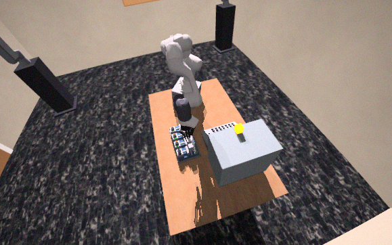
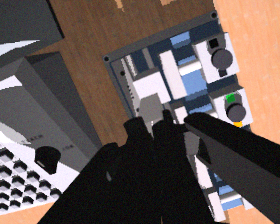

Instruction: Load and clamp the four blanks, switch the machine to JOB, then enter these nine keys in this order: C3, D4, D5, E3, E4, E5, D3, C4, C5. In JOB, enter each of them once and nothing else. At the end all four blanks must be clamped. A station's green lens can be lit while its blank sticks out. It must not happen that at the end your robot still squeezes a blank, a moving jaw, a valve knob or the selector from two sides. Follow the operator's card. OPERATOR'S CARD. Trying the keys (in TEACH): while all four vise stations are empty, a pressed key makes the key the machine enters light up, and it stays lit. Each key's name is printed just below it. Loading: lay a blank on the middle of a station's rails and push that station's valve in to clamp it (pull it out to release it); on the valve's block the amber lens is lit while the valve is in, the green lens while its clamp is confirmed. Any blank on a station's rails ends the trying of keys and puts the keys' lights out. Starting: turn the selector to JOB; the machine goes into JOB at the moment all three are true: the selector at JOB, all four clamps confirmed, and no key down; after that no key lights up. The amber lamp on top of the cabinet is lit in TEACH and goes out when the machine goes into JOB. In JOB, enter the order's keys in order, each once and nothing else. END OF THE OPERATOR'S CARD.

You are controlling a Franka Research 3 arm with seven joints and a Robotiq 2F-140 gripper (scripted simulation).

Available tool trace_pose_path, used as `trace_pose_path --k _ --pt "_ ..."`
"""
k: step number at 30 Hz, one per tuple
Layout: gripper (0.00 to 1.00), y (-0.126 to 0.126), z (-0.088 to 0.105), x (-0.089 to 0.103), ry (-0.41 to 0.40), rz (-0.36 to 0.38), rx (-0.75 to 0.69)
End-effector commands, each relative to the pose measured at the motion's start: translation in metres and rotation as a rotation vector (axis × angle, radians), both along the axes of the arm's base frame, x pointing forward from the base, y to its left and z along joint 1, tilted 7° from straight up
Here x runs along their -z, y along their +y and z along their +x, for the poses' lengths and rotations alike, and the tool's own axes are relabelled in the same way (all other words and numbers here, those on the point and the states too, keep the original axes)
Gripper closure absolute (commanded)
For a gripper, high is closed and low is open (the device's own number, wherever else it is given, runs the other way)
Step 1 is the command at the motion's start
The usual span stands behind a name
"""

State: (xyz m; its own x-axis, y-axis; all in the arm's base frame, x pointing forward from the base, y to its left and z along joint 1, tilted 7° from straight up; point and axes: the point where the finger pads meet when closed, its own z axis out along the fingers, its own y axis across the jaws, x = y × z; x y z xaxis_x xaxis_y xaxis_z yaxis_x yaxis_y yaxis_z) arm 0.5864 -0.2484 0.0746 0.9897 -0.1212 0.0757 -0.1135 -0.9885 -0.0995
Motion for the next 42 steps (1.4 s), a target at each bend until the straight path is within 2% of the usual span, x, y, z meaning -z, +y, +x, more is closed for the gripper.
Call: trace_pose_path --k 1,5,7,9,12,14,42 --pt "1.00 0.001 0.000 -0.001 0.001 0.002 -0.003" --pt "1.00 0.000 0.000 -0.001 0.001 0.002 -0.003" --pt "1.00 -0.020 -0.001 0.001 0.000 0.002 -0.005" --pt "1.00 -0.020 -0.001 0.001 0.000 0.002 -0.005" --pt "1.00 -0.077 -0.010 0.007 -0.001 0.001 -0.007" --pt "1.00 -0.096 -0.014 0.010 0.000 0.001 -0.008" --pt "1.00 -0.097 -0.014 0.010 0.000 0.001 -0.008"
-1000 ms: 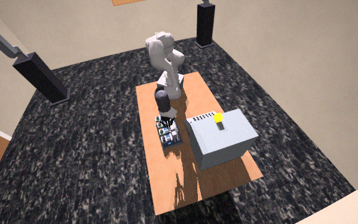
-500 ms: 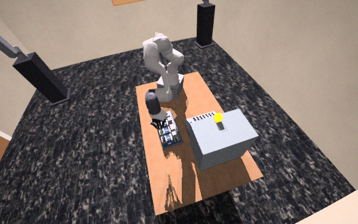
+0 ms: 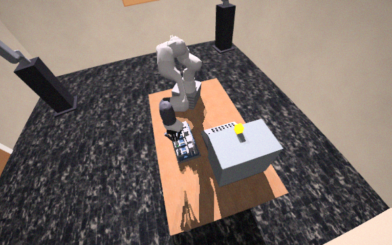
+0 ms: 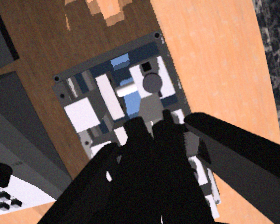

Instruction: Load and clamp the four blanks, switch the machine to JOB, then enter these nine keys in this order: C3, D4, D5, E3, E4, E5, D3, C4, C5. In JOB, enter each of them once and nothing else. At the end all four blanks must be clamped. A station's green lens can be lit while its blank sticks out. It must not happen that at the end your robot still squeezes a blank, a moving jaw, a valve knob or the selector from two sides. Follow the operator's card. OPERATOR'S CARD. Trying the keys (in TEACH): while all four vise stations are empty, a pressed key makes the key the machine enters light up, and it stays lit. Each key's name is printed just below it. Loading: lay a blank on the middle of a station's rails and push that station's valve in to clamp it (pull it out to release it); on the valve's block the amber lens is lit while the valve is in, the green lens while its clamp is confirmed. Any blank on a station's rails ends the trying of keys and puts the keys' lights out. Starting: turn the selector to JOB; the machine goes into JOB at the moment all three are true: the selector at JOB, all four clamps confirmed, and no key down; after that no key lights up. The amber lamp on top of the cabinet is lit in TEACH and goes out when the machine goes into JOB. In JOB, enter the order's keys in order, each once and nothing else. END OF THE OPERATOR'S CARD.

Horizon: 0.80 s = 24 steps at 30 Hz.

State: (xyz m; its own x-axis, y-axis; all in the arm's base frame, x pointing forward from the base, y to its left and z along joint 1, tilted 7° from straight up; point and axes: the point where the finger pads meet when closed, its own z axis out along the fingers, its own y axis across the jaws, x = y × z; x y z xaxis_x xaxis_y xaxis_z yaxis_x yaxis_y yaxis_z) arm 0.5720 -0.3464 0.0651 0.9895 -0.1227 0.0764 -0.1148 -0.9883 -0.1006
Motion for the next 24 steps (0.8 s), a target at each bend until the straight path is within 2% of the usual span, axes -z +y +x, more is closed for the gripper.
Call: trace_pose_path --k 1,18,24 --pt "1.00 0.001 0.000 0.000 0.001 0.000 -0.010" --pt "1.00 0.001 0.000 0.004 0.001 0.000 -0.010" --pt "1.00 0.002 0.001 0.013 0.001 0.000 -0.010"
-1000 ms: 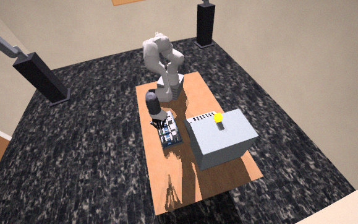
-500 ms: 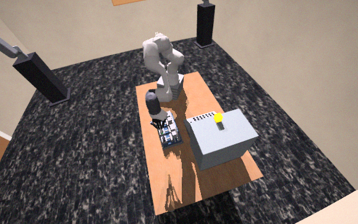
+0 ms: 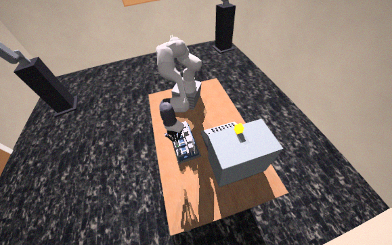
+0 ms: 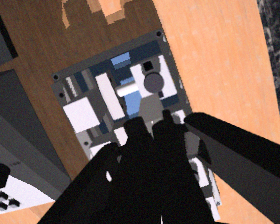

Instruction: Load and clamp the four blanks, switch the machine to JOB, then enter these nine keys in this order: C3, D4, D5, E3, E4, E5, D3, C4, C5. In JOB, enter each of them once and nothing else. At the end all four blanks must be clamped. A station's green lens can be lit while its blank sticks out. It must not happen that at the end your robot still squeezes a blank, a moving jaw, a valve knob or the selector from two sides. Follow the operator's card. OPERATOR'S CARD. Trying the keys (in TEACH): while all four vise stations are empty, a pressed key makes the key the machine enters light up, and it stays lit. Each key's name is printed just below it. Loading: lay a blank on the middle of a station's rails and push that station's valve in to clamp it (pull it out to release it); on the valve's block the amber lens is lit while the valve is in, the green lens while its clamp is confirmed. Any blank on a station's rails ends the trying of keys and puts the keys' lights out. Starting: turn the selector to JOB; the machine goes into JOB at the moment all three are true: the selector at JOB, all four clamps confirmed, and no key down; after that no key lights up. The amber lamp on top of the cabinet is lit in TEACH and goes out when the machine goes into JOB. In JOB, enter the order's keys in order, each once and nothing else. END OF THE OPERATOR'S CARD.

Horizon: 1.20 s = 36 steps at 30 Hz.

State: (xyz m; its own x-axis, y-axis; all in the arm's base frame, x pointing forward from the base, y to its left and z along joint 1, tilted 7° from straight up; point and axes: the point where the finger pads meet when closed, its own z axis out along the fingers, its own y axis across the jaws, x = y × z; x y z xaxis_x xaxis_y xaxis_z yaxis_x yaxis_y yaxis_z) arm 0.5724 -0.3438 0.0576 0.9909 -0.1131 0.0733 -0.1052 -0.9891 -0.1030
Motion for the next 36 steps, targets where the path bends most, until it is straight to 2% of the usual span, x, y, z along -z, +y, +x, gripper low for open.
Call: trace_pose_path --k 1,9,11,26,36 --pt "1.00 -0.001 0.001 0.007 -0.002 -0.003 0.000" --pt "1.00 0.001 0.003 0.030 -0.002 -0.003 0.000" --pt "1.00 0.001 0.003 0.030 -0.002 -0.003 0.000" --pt "1.00 0.006 0.008 0.078 -0.002 -0.003 0.000" --pt "1.00 0.007 0.009 0.095 -0.002 -0.003 0.000"
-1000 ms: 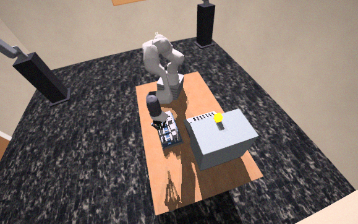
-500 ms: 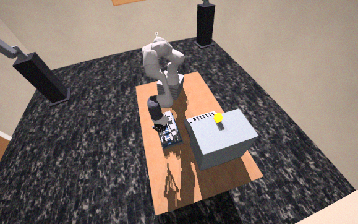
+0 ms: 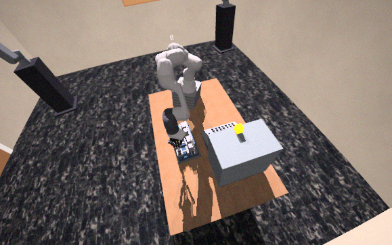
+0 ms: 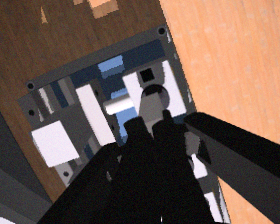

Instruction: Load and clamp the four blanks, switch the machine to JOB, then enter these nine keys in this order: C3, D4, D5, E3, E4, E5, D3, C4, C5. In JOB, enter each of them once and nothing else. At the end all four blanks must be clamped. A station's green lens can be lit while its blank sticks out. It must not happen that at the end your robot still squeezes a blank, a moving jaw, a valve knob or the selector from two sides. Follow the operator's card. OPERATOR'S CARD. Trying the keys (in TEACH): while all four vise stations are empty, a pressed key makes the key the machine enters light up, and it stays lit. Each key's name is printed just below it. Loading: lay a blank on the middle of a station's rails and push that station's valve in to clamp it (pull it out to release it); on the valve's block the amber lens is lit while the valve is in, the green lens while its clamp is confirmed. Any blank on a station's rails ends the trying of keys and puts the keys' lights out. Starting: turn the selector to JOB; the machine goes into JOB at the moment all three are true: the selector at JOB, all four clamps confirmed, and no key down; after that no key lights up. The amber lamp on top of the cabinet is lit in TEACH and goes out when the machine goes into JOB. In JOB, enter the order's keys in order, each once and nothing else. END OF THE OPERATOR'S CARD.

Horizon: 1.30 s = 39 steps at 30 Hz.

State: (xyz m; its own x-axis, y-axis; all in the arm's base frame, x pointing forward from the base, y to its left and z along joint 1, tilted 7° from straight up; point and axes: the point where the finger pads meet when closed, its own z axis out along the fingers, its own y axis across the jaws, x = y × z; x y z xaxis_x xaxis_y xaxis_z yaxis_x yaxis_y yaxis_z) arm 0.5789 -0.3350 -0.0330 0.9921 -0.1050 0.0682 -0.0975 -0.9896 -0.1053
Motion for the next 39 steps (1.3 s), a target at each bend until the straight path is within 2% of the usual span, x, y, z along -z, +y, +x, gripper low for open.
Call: trace_pose_path --k 1,7,39 --pt "1.00 -0.0017 0.0028 0.0056 -0.007 -0.005 0.008" --pt "1.00 -0.0013 0.0033 0.0104 -0.007 -0.005 0.008" --pt "1.00 -0.0012 0.0034 0.0113 -0.007 -0.005 0.008"
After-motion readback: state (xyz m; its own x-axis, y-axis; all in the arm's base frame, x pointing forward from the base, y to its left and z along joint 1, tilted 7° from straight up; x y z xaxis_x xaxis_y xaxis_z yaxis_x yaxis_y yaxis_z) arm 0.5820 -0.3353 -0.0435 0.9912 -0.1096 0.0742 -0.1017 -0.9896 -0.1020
